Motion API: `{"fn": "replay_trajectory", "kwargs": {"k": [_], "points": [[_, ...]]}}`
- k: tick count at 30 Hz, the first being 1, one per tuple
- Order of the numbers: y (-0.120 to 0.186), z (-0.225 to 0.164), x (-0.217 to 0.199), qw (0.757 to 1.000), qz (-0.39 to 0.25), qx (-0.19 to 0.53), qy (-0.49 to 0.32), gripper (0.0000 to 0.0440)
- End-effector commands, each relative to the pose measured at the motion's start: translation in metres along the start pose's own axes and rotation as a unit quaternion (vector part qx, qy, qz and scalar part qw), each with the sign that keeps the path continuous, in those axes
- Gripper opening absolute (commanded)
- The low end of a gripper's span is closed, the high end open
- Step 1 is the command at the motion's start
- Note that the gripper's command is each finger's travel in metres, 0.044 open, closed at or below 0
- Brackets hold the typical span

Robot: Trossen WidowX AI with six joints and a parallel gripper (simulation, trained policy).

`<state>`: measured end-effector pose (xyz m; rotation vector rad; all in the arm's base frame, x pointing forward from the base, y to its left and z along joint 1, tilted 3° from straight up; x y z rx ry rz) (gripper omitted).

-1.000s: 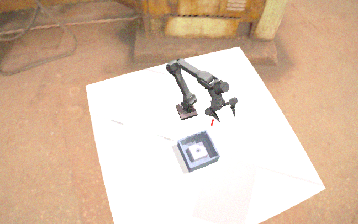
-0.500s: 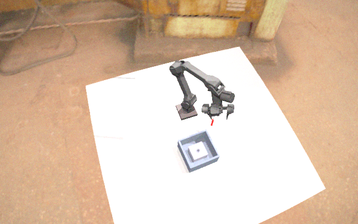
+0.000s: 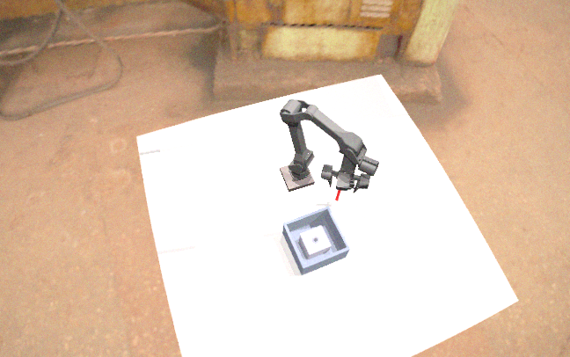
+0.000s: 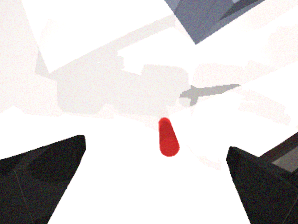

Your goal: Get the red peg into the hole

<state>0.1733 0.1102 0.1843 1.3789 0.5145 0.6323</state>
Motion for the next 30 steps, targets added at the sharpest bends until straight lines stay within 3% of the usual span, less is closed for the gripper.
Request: {"fn": "replay_trajectory", "kwargs": {"k": [1,13,30], "points": [[-0.014,-0.005,0.001,1.000,-0.014,0.003,-0.004,0.0440],[-0.063,-0.013,0.004,1.000,-0.023,-0.012,0.001,0.0431],[-0.089,-0.011,0.004,0.997,-0.076,-0.004,-0.004,0.0009]]}}
Point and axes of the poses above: the point midway between the two fingers, 35 mm back from their tips, its own y axis back along the fingers, its own x axis across the jaws, z = x × y, the point moved 8 cm from there along y, back along the fingers, and after that the axes turned 6 degrees about -y, right-handed, at the moved point
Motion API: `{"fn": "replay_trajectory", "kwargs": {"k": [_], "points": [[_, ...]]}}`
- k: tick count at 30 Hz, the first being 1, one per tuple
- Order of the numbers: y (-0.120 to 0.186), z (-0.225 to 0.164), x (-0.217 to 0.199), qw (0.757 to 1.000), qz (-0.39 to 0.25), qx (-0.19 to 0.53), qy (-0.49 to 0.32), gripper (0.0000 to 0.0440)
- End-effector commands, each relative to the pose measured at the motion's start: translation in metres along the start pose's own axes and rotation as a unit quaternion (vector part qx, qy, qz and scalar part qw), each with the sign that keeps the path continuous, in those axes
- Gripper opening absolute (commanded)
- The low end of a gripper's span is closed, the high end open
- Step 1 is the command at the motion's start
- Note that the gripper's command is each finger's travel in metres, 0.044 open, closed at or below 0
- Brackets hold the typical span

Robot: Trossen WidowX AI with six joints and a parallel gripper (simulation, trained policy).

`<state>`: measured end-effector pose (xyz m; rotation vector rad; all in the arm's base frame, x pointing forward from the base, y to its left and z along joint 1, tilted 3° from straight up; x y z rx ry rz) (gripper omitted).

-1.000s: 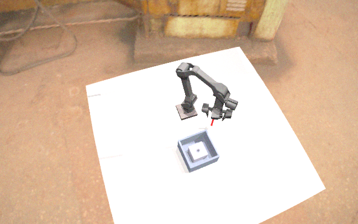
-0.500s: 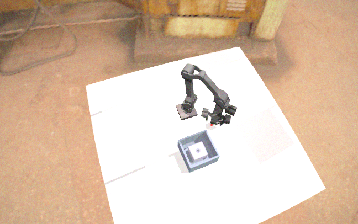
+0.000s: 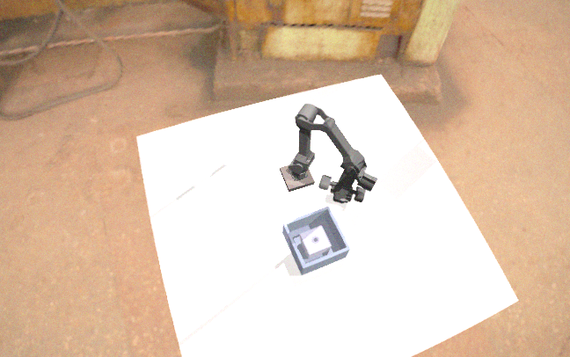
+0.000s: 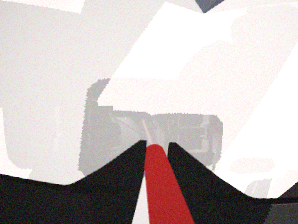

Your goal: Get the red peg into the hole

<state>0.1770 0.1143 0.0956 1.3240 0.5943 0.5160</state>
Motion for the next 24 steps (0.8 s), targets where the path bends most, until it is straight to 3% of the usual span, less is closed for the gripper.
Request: {"fn": "replay_trajectory", "kwargs": {"k": [1,18,24], "points": [[0.002,0.004,0.002,1.000,-0.006,-0.007,0.001,0.0005],[0.078,0.052,0.000,0.995,0.027,-0.091,-0.037,0.0000],[0.091,0.075,-0.004,0.991,0.028,-0.111,-0.076,0.0000]]}}
Point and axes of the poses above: the point midway between the two fingers, 35 mm back from their tips, its own y axis back along the fingers, its own x axis across the jaws, z = x × y, the point moved 8 cm from there along y, back along the fingers, and after that the axes turned 6 degrees about -y, right-handed, at the moved point
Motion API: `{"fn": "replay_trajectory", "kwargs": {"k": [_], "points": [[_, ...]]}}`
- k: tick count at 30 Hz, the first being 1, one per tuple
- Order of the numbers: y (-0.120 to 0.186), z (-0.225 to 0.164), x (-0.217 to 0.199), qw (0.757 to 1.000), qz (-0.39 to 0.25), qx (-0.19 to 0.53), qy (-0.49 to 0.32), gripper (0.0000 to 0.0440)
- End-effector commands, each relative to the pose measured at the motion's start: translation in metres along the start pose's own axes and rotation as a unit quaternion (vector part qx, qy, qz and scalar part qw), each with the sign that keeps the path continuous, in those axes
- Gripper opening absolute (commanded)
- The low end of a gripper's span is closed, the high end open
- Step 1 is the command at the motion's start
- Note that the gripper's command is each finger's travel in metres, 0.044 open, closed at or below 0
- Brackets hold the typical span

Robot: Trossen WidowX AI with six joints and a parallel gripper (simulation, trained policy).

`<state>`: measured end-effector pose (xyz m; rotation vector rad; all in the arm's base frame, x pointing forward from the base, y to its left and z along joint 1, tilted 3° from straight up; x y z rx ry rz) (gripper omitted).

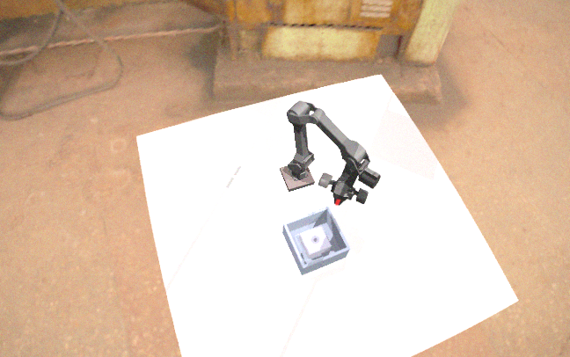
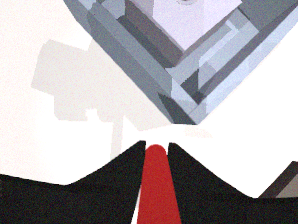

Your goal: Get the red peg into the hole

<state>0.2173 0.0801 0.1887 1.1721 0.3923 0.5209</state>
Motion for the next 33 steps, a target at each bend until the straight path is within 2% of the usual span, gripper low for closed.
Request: {"fn": "replay_trajectory", "kwargs": {"k": [1,17,33], "points": [[0.004,0.016,0.000,1.000,0.000,-0.014,-0.020,0.0000],[-0.016,0.084,-0.003,0.995,-0.009,-0.048,-0.083,0.0000],[-0.061,0.131,-0.007,0.998,-0.010,-0.026,-0.054,0.0000]]}}
Point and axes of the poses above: the point midway between the two fingers, 35 mm back from their tips, its own y axis back along the fingers, its own x axis across the jaws, z = x × y, the point moved 8 cm from there along y, back along the fingers, and after that the axes turned 6 degrees about -y, right-handed, at the moved point
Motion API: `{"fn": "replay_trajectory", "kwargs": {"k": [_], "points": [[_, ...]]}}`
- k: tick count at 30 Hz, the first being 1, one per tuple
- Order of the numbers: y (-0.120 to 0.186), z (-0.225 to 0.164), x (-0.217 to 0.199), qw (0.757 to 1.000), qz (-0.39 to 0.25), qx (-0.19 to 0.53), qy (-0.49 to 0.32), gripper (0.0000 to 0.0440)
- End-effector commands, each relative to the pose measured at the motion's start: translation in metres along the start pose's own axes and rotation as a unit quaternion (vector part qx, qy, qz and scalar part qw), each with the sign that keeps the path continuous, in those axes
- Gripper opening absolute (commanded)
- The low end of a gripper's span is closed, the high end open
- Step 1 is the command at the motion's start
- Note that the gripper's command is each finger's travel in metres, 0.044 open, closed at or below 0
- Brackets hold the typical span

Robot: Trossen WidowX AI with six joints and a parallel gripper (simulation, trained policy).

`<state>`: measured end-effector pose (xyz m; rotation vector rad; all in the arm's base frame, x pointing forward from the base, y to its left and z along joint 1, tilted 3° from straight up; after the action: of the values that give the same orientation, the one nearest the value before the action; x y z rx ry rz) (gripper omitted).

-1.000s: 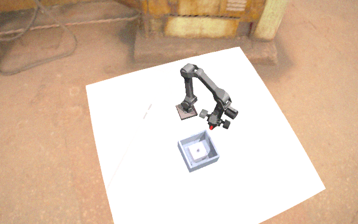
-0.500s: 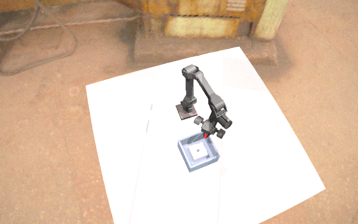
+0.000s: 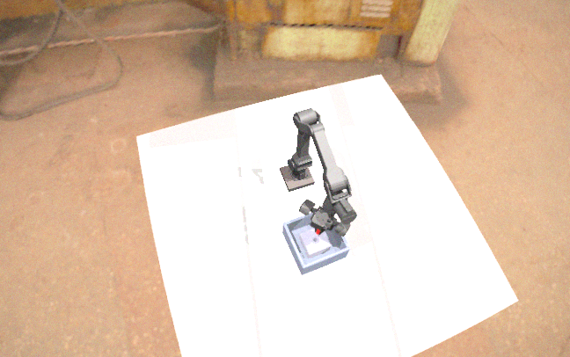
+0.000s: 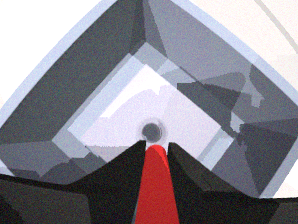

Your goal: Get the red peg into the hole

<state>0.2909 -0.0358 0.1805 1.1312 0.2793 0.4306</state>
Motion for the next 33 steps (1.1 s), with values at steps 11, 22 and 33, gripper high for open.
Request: {"fn": "replay_trajectory", "kwargs": {"k": [11,22,33], "points": [[-0.039,0.009,0.002,0.997,0.011,0.042,0.062,0.0040],[-0.048,0.026,0.011,0.994,0.021,0.065,0.084,0.0261],[-0.031,0.053,0.042,0.990,0.065,0.091,0.090,0.0440]]}}
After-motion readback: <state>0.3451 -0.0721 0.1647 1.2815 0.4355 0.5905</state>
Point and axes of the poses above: the point midway between the two fingers, 35 mm back from their tips, its own y axis back along the fingers, its own x axis across the jaws, z = x × y, the point moved 8 cm from there along y, back along the fingers, and after that the axes turned 6 degrees about -y, right-handed, at the moved point
